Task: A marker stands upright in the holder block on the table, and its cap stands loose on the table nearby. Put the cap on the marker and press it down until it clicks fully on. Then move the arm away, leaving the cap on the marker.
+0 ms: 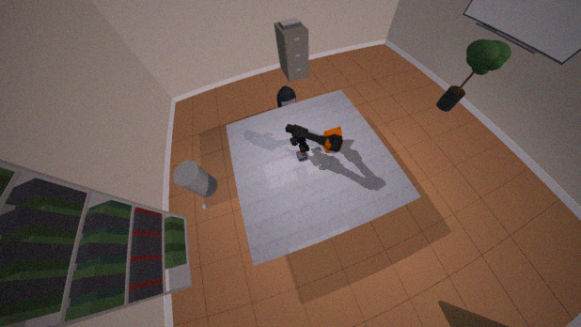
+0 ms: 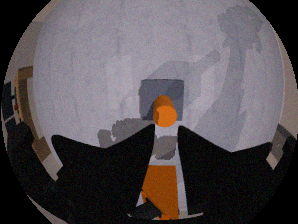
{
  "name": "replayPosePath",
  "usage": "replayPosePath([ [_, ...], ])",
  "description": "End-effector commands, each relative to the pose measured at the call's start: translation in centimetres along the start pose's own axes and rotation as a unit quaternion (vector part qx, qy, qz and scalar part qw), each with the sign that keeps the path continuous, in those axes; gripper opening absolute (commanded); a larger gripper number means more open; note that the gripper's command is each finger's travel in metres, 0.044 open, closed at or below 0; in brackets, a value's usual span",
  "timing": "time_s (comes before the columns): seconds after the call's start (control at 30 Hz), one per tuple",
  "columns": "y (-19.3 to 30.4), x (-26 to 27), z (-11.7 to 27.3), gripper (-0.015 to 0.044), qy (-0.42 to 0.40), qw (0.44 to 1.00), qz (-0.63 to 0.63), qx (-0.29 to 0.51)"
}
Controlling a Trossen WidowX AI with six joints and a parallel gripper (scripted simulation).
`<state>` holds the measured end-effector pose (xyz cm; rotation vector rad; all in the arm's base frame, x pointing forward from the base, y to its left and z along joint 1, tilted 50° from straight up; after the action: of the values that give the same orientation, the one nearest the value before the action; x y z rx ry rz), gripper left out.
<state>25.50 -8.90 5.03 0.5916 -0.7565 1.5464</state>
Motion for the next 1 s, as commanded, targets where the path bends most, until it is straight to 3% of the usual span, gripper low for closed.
replayPosePath([
  [0.0, 0.0, 0.0, -0.1, 0.0, 0.0, 1.0, 0.025, -0.001],
  [0.97, 0.0, 0.1, -2.5, 0.0, 0.0, 1.0, 0.025, -0.001],
])
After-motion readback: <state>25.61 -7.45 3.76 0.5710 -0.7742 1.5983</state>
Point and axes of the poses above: the point midway between the two fingers, 35 mm back from their tips, its own z axis back along the fingers, its own x axis across the jaws, y = z × x, the point moved 4 cm from there along z, back along the fingers, and after that the axes turned 11 degrees about z, right-handed, at the moved point
